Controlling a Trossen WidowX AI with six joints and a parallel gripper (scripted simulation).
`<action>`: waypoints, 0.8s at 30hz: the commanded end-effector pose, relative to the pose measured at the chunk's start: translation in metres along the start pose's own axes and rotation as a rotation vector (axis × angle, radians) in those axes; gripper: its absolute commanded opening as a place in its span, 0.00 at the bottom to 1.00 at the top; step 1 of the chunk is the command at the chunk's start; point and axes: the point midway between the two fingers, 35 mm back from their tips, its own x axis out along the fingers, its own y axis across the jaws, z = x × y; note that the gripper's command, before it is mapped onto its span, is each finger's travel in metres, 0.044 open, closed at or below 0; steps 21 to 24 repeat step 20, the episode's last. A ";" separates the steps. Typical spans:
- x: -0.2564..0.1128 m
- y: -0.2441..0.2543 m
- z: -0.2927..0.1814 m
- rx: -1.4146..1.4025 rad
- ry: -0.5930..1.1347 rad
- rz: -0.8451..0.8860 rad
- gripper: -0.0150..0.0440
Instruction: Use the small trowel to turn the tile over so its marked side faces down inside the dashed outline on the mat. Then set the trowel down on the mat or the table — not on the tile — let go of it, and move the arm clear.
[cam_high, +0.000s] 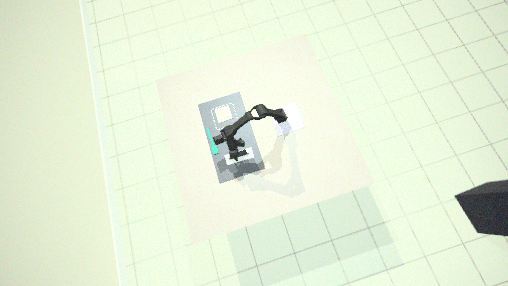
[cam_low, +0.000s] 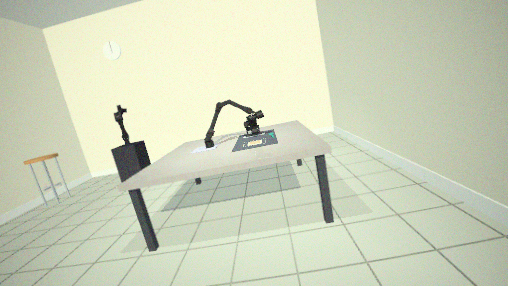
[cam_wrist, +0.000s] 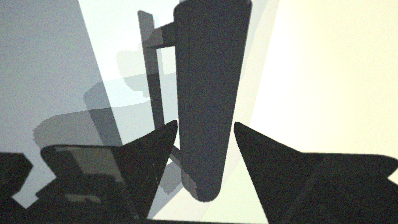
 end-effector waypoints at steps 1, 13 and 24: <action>-0.005 0.000 0.000 0.002 -0.001 -0.001 0.76; -0.062 -0.002 0.001 -0.001 0.000 0.004 0.76; -0.120 -0.068 0.053 -0.027 0.006 0.007 0.76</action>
